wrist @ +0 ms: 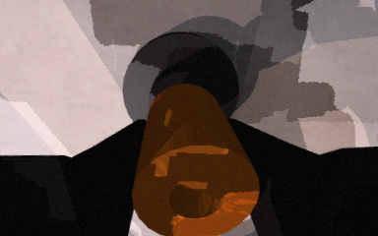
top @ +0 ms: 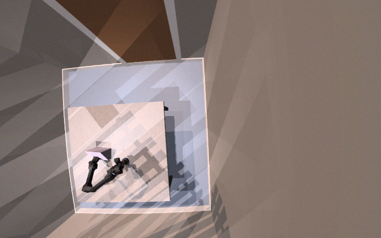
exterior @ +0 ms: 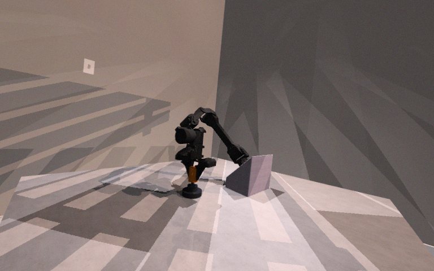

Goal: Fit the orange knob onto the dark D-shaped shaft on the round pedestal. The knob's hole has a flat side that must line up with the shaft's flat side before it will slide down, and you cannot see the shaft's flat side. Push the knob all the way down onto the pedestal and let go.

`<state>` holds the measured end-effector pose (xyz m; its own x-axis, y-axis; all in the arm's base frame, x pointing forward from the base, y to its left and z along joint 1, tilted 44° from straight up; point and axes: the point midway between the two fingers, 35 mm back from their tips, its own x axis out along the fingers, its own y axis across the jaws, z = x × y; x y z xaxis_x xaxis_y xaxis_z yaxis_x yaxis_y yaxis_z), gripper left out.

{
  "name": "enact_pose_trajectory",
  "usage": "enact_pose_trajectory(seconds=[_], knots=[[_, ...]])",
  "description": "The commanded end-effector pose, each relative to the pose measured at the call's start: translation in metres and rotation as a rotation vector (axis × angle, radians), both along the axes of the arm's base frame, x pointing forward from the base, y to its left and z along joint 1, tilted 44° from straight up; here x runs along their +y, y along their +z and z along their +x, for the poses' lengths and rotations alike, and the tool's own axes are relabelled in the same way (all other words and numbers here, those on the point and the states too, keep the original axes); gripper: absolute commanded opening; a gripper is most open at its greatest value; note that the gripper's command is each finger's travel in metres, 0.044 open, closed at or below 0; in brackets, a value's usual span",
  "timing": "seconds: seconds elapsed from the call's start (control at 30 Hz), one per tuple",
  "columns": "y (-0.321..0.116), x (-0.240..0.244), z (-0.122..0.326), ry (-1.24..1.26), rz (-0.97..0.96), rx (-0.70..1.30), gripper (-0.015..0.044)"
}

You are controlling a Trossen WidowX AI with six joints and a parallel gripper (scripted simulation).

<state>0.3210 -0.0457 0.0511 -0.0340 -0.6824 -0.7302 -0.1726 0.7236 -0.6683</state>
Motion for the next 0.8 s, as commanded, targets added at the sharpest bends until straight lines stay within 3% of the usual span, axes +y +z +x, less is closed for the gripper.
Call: enact_pose_trajectory(seconds=[0.0, 0.5, 0.77], knots=[[0.0001, -0.0005, 0.0003, 0.006, -0.003, 0.003, 0.0000], [0.0035, 0.0019, 0.0011, 0.012, -0.002, 0.009, 0.0000], [0.0015, 0.0004, 0.0003, 0.158, 0.004, 0.147, 0.0000]])
